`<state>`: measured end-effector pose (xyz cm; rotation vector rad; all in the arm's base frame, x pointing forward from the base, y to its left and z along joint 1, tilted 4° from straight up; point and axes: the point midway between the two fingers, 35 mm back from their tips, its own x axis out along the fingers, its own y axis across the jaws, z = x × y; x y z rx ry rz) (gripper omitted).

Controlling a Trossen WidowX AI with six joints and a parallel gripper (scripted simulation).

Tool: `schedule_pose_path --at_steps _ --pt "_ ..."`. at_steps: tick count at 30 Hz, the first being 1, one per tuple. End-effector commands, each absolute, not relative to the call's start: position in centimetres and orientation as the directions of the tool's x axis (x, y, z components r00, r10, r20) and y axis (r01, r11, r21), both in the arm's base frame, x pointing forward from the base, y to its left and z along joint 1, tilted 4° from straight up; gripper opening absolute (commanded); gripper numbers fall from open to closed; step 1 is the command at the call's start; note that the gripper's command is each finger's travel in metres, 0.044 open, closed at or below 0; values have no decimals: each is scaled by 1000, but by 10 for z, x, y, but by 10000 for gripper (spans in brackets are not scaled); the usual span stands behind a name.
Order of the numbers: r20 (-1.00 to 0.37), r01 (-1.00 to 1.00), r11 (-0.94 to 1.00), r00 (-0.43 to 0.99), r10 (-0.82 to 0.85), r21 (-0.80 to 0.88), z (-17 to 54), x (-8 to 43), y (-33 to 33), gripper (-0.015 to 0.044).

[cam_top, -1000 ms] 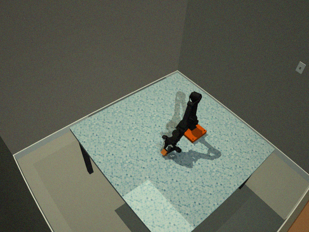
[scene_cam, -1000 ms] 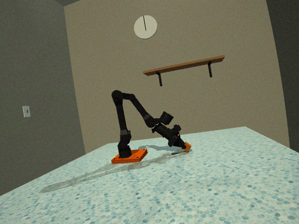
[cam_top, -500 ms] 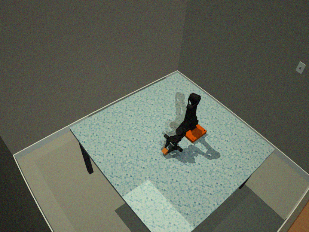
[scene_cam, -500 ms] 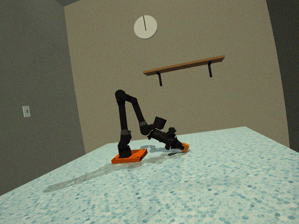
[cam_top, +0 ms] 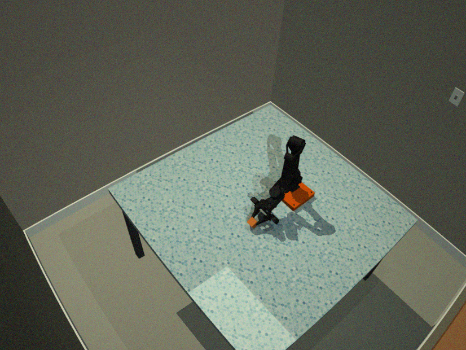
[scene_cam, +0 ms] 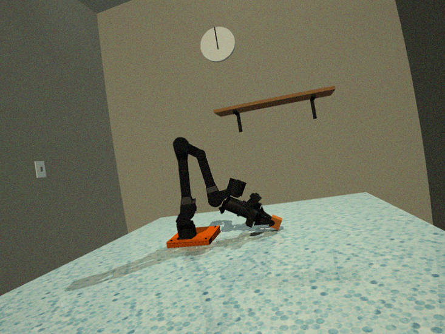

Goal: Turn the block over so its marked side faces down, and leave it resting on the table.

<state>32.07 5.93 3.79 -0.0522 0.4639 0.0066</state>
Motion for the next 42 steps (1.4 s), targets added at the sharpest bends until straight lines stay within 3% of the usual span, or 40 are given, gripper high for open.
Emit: schedule_pose_path --at_steps 1,3,20,42 --pt "-442 -17 998 897 -8 -54 39 321 59 0" --pt "-442 -17 998 897 -8 -54 39 321 59 0" --pt "-442 -17 998 897 -8 -54 39 321 59 440" --pt "-442 -17 998 897 -8 -54 39 321 59 440"
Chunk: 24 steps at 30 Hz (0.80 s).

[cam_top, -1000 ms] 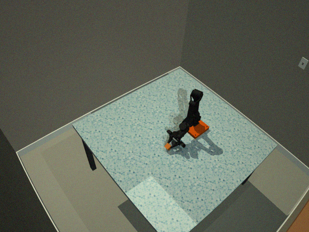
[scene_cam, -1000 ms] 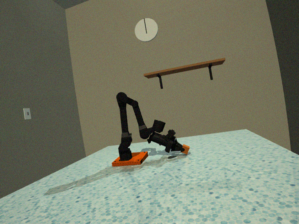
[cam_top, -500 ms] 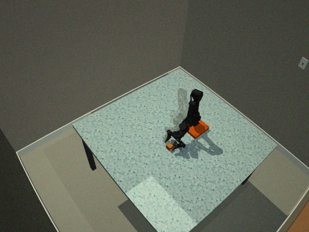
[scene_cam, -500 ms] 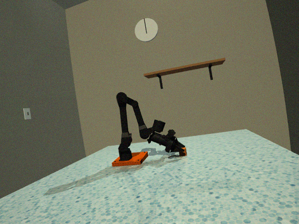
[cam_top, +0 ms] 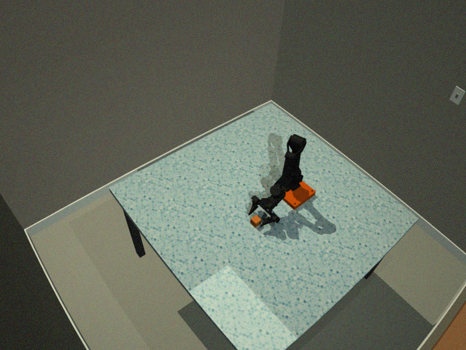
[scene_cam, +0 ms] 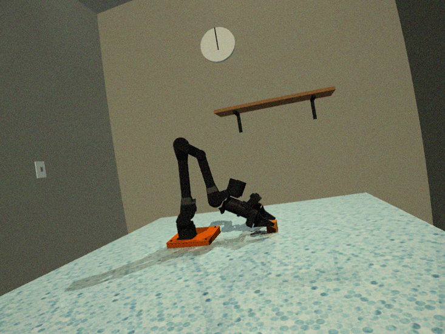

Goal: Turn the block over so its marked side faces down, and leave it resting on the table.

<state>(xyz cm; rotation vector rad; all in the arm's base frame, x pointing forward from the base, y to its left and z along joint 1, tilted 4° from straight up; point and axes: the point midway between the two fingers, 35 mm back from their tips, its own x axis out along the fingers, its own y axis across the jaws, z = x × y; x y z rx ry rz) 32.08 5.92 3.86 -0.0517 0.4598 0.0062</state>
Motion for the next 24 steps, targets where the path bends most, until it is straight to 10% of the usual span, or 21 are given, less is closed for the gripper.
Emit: schedule_pose_path --at_steps 1,12,24 --pt "-442 -17 998 897 -8 -54 39 321 59 440" --pt "-447 -17 998 895 -8 -52 39 322 59 440" --pt "-752 -15 999 659 -19 -38 80 320 65 440"
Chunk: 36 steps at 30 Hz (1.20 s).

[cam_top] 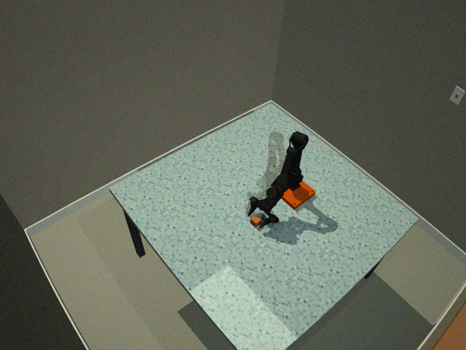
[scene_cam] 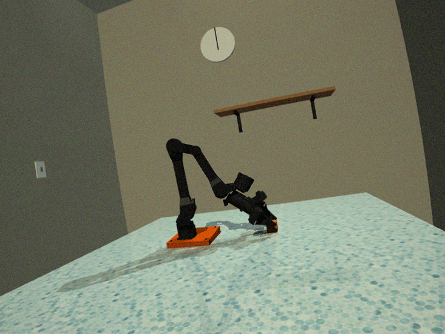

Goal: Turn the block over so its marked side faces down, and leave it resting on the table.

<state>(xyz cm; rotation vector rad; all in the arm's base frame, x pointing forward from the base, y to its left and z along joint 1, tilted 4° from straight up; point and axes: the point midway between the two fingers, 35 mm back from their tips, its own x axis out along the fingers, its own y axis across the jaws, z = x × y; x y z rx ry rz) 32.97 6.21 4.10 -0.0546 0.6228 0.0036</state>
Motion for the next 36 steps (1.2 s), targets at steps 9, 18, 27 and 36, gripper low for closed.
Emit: schedule_pose_path --at_steps 9,18,27,36 --pt "-826 -15 999 562 -35 -52 106 298 61 440" --pt "-826 -15 999 562 -35 -52 106 298 61 440" --pt "-830 -15 999 557 -36 -53 106 299 61 440" --pt "-956 -19 998 288 -54 -62 120 323 65 440"
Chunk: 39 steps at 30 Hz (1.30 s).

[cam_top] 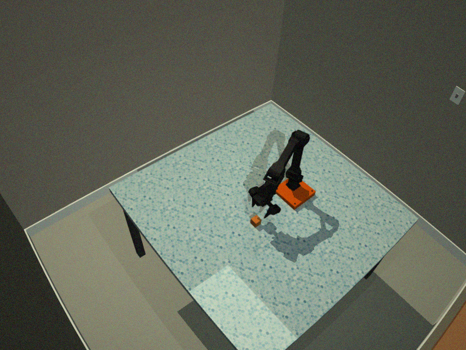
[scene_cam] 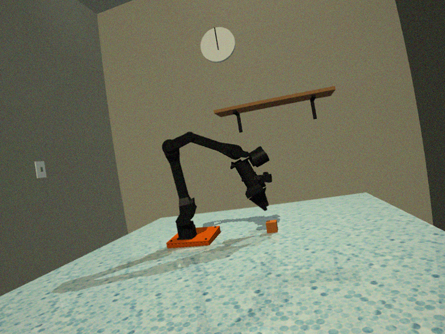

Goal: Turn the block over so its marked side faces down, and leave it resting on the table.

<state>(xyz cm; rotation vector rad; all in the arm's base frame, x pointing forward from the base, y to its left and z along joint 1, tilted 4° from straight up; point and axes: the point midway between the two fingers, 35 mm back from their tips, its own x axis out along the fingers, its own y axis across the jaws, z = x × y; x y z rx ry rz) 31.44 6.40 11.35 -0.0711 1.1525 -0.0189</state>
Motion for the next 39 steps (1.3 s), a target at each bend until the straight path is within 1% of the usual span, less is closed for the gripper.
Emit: schedule_pose_path --at_steps 1,6,8,16,20,39 --pt "-966 -20 998 253 -55 -62 121 326 65 440" --pt "-996 -18 998 78 -53 -54 128 334 64 440" --pt "-997 -17 998 54 -52 -53 129 334 64 440" --pt "-997 -17 998 54 -52 -53 127 335 64 440" --pt "-997 -17 998 54 -52 -53 96 336 63 440" --pt "-997 -17 998 54 -52 -53 69 338 61 440"
